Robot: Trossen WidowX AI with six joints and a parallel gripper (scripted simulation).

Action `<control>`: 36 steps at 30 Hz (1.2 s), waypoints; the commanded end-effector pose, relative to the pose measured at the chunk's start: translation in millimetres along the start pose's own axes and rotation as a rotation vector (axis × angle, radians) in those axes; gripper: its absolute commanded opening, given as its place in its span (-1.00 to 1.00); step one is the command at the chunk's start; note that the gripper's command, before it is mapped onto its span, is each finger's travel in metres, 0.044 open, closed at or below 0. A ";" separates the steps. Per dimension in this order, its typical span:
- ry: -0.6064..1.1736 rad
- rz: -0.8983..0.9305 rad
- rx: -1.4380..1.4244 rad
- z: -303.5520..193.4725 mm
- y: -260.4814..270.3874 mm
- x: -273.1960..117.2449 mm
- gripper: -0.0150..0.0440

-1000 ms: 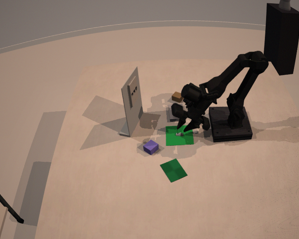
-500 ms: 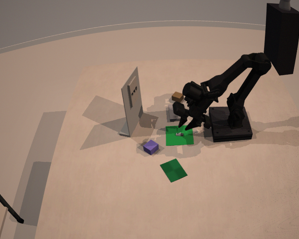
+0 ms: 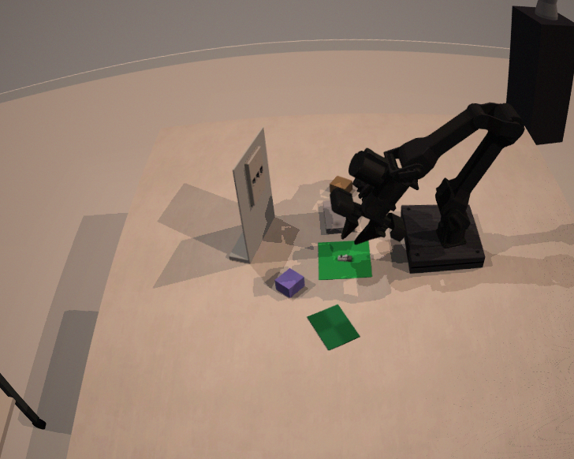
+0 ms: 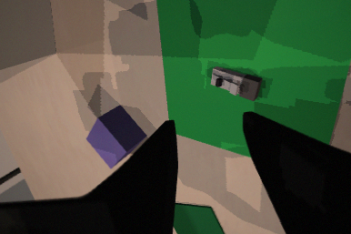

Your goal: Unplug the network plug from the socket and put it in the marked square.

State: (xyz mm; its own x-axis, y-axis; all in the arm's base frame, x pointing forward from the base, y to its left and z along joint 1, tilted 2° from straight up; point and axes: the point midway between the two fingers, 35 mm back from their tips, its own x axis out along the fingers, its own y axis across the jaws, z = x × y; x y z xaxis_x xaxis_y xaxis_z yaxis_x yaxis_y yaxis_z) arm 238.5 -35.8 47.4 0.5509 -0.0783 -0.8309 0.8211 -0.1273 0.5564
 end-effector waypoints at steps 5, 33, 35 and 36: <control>0.001 0.013 -0.002 0.0 12.2 -12.1 0.04; 0.000 0.012 -0.002 0.1 31.4 -49.9 0.04; 0.000 0.012 -0.002 0.1 32.5 -52.9 0.04; 0.000 0.012 -0.002 0.1 33.0 -54.4 0.04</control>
State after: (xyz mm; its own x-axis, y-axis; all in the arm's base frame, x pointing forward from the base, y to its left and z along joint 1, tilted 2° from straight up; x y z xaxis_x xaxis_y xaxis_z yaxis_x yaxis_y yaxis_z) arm 235.1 -35.9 101.1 0.5503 -0.0796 -0.8312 0.8211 -0.1293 0.5560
